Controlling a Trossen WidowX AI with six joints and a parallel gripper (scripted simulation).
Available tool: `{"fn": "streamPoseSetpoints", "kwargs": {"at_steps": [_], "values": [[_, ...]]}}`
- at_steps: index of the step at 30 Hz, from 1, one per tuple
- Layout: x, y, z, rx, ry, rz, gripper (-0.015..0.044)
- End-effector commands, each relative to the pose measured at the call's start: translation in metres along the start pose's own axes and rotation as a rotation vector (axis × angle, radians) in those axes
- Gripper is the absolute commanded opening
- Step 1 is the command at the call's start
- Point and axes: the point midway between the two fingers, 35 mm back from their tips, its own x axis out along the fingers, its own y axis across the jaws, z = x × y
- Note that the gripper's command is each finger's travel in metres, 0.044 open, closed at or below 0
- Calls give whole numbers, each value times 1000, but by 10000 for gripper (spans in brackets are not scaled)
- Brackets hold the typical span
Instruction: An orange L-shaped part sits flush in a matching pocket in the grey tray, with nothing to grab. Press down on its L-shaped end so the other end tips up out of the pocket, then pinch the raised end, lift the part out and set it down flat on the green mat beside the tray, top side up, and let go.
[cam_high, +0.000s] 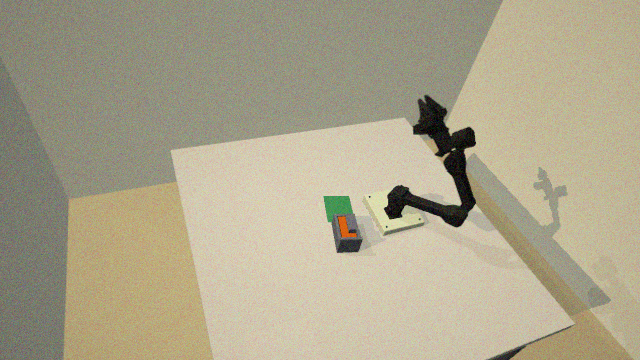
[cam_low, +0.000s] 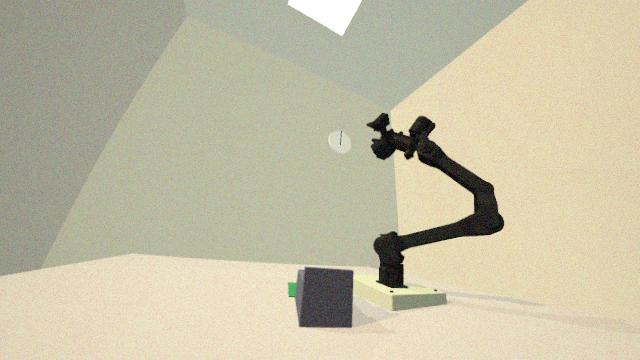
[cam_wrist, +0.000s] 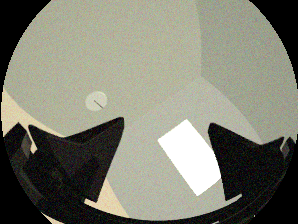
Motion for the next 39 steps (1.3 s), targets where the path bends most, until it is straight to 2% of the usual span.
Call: {"fn": "streamPoseSetpoints", "kwargs": {"at_steps": [1, 4, 8, 9, 13, 18, 24, 28, 32, 39], "values": [[2, 0, 3, 19, -12, -3, 374], [17, -3, 26, 181, -118, -23, 295], [43, -19, 90, 553, -399, -19, 190], [47, -25, 107, 621, -471, -13, 180], [49, -57, 173, 939, -770, 81, 180], [30, -96, 236, 1180, -1082, 266, 180], [-14, -136, 294, 1384, -1360, 675, 180], [-50, -156, 322, 1429, -1460, 991, 180], [-90, -172, 343, 1412, -1484, 1313, 180], [-165, -187, 366, 1267, -1325, 1858, 180]]}}
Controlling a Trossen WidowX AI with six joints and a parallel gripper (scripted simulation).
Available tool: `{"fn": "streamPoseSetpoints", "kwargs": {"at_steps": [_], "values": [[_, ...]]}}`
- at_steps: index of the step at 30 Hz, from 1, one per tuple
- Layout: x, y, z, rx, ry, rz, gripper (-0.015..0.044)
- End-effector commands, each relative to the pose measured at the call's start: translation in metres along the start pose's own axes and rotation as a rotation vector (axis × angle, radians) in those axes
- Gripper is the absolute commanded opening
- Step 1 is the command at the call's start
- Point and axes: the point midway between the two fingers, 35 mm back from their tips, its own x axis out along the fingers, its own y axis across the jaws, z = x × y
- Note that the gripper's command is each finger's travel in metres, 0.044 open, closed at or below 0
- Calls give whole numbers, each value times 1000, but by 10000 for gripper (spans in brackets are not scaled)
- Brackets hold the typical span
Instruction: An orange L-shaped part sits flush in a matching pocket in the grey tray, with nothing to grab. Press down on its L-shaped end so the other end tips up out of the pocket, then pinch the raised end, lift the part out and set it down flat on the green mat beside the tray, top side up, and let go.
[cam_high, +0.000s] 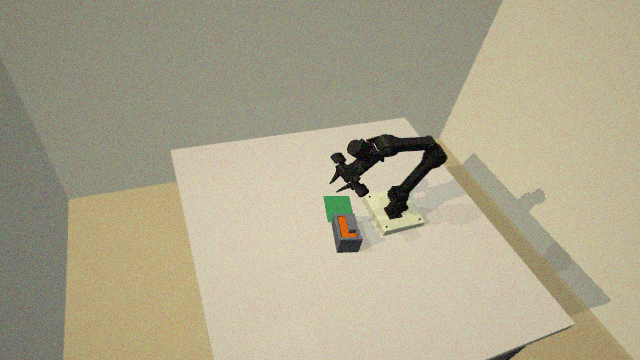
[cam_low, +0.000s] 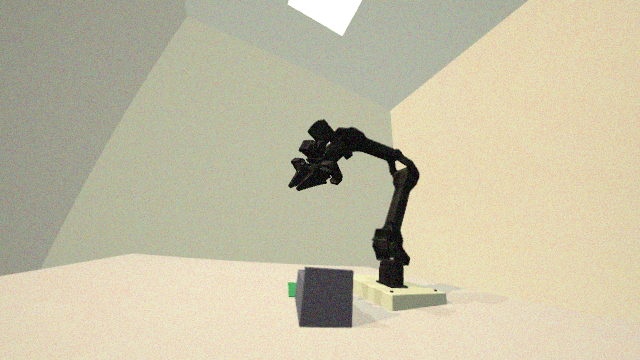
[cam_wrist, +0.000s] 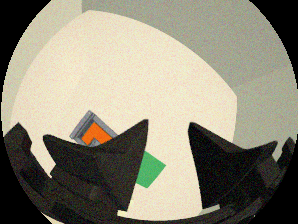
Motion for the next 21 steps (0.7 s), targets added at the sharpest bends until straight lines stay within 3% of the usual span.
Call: {"fn": "streamPoseSetpoints", "kwargs": {"at_steps": [1, 10, 21], "values": [[34, 68, 0, 321, 232, 188, 180], [55, 151, -26, 674, 652, 172, 180], [57, 153, -27, 681, 662, 168, 180]]}}
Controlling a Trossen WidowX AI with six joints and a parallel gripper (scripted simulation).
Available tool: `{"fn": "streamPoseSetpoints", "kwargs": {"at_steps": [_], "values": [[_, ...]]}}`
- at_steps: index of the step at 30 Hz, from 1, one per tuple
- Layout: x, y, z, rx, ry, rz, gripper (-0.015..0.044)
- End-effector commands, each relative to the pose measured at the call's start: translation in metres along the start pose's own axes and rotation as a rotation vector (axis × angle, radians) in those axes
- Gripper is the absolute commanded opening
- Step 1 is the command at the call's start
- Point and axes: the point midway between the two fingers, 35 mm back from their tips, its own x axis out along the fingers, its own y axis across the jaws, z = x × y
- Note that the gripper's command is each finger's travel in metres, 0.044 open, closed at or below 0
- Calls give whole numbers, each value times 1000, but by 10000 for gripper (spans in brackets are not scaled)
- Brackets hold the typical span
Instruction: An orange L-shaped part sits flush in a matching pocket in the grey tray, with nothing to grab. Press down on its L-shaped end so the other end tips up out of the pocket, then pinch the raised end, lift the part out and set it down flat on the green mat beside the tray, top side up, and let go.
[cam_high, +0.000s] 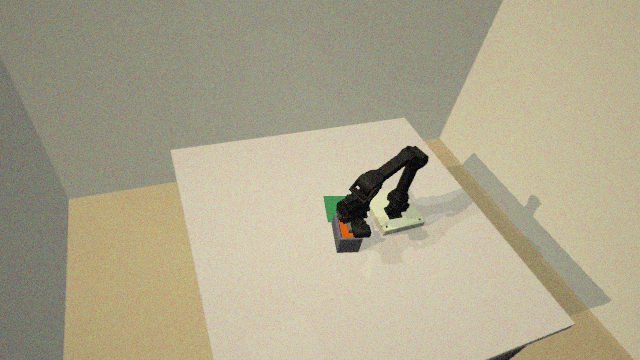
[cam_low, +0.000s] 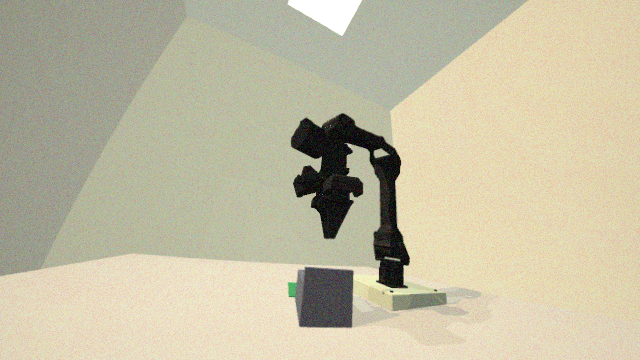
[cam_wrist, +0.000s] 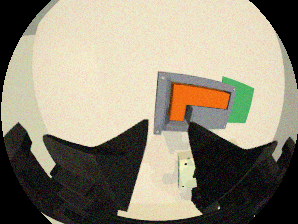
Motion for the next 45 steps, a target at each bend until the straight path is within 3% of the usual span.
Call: {"fn": "streamPoseSetpoints", "kwargs": {"at_steps": [1, 8, 45], "values": [[3, 2, 1, 13, -3, 7, 180], [69, 3, 1, 13, -3, 7, 180], [107, 3, 1, 13, -3, 7, 180]]}}
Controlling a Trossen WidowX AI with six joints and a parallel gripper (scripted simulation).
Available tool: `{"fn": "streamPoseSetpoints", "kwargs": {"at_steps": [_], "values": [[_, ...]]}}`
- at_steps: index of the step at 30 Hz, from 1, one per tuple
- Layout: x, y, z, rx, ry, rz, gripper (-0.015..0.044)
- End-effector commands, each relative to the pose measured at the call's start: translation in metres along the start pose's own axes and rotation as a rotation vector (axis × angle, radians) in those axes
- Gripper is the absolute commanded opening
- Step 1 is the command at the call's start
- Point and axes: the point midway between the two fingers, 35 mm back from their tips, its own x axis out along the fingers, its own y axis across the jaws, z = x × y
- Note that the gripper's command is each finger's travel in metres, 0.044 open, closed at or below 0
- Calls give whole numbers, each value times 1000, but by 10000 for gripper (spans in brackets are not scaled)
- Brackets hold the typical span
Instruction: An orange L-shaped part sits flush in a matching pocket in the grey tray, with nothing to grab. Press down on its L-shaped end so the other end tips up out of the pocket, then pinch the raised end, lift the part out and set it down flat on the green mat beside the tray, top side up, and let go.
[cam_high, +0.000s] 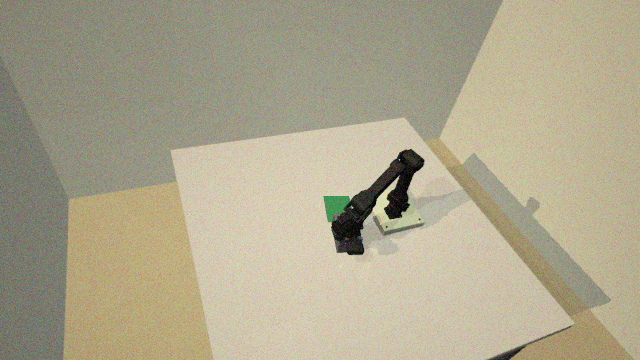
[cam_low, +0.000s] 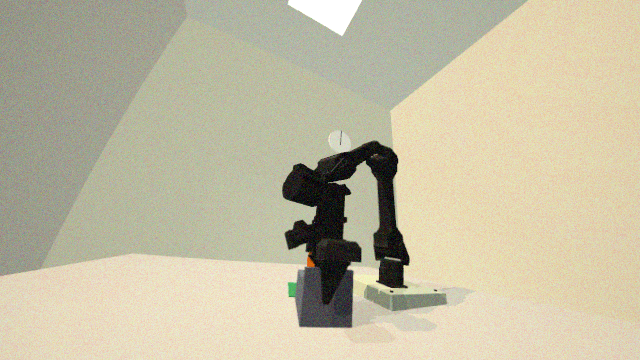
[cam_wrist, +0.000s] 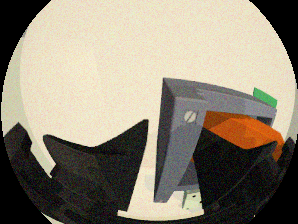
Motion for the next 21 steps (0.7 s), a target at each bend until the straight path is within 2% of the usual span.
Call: {"fn": "streamPoseSetpoints", "kwargs": {"at_steps": [1, 21], "values": [[2, -2, -2, 4, 8, -6, 180], [-8, 7, -1, 3, 5, -4, 180]]}}
